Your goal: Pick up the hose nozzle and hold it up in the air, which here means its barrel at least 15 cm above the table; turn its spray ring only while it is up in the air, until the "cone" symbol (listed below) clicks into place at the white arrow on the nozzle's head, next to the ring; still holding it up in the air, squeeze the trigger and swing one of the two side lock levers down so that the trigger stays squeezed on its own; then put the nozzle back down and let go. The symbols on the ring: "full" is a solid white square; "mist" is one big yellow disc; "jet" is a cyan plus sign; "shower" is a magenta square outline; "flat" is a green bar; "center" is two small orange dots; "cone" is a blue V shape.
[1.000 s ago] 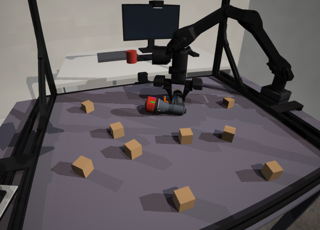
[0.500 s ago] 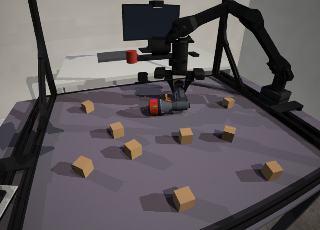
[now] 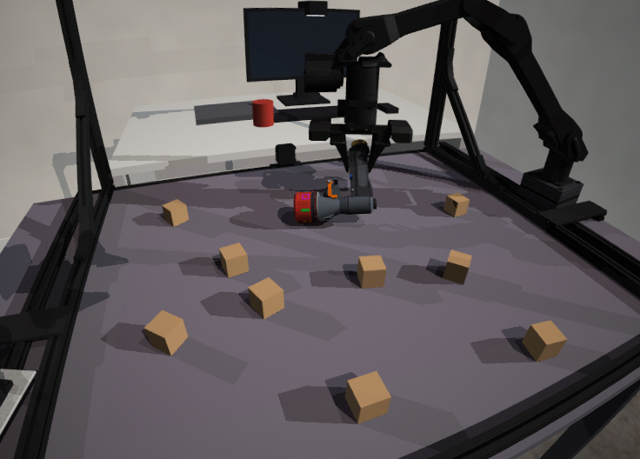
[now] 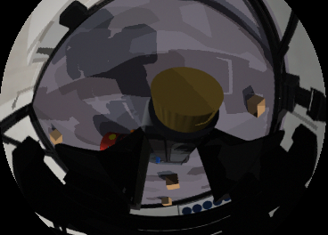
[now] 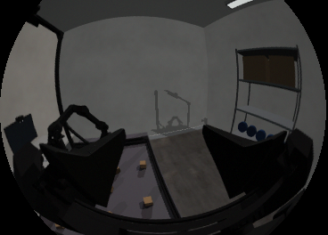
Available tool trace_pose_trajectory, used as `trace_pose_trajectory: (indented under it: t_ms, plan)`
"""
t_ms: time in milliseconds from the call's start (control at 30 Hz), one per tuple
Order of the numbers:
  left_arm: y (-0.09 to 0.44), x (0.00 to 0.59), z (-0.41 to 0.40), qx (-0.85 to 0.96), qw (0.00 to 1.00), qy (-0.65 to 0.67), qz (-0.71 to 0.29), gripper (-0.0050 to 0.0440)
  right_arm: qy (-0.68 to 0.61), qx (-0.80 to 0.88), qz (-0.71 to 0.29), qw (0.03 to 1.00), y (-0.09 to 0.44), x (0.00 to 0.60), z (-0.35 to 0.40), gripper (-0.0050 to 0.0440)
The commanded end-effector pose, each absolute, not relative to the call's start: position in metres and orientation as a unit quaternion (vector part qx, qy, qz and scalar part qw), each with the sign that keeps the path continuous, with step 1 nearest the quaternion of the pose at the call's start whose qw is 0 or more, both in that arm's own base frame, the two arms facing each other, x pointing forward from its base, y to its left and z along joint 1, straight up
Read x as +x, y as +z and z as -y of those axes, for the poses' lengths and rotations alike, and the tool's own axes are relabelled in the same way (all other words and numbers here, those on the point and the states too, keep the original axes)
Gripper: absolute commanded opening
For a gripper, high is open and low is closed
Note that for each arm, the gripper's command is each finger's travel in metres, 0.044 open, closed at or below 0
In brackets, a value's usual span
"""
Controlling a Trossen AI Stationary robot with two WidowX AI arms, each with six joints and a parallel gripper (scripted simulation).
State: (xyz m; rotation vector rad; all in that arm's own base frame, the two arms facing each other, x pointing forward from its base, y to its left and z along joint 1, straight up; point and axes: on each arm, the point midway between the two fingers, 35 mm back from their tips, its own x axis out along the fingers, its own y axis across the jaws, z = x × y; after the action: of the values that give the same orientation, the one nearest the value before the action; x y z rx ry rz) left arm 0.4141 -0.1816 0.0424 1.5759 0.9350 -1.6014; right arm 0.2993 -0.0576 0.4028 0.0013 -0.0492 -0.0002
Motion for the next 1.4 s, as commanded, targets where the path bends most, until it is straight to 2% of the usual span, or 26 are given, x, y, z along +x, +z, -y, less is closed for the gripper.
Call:
trace_pose_trajectory:
  t_ms: [0, 600, 1367]
  plan:
    - [0.0529, 0.4166, 0.1826, 0.611, 0.356, -0.611, -0.356, 0.0, 0.0, 0.0, 0.025, 1.0, 0.4028, 0.2993, 0.0577, 0.04]
    - [0.0529, 0.4166, 0.1826, 0.613, 0.352, -0.613, -0.352, 0.0, 0.0, 0.0, 0.025, 1.0, 0.4028, 0.2993, 0.0577, 0.04]
    - [0.0529, 0.4166, 0.1826, 0.679, 0.198, -0.679, -0.198, 0.0, 0.0, 0.0, 0.025, 1.0, 0.4028, 0.2993, 0.0577, 0.04]
